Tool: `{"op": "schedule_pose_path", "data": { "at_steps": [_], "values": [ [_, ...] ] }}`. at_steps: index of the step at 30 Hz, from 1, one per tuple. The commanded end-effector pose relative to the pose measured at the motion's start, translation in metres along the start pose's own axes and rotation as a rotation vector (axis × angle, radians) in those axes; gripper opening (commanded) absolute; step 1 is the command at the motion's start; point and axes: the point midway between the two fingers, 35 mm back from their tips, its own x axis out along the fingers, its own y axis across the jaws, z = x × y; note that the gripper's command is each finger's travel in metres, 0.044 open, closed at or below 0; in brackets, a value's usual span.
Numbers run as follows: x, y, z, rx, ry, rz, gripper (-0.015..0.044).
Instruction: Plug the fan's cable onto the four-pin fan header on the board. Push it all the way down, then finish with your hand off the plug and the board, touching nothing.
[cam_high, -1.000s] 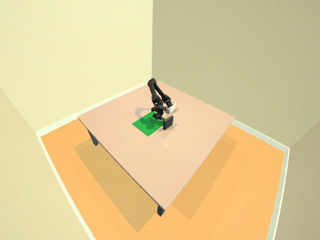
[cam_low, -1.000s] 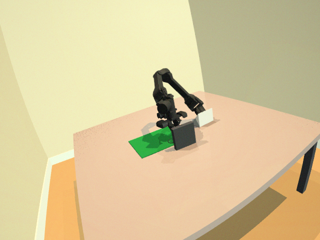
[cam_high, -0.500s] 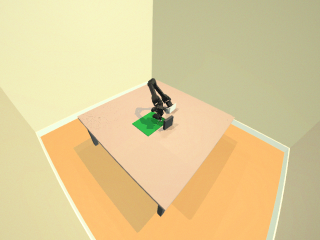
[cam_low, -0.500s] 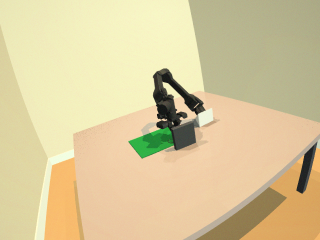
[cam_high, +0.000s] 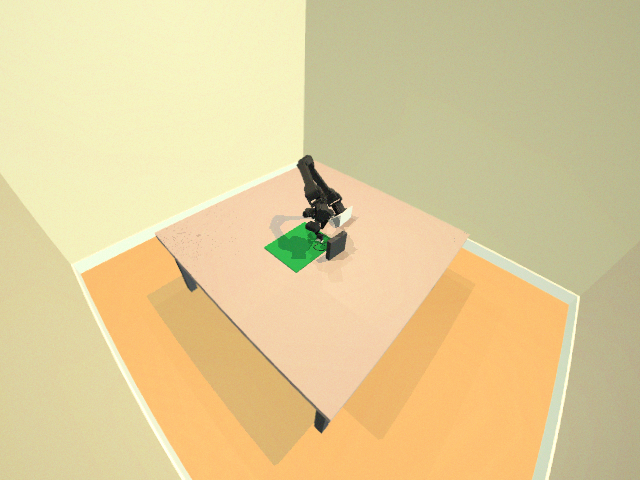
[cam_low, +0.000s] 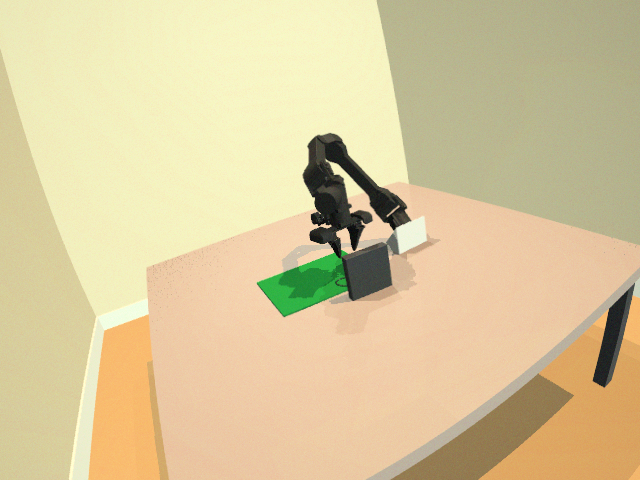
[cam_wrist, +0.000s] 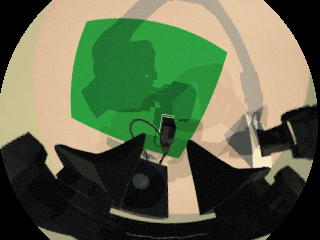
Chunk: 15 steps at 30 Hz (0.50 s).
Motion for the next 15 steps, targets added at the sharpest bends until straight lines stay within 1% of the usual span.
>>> {"op": "schedule_pose_path", "data": {
  "at_steps": [1,4,6,12,15],
  "values": [
    [-0.013,-0.002,0.002,0.008,0.002,-0.005,0.026],
    [-0.013,-0.002,0.002,0.008,0.002,-0.005,0.026],
    [-0.014,-0.002,0.012,0.007,0.004,-0.005,0.026],
    [-0.014,-0.016,0.1,0.006,0.001,-0.005,0.026],
    [-0.013,-0.024,0.121,0.007,-0.004,-0.007,0.026]
  ]
}}
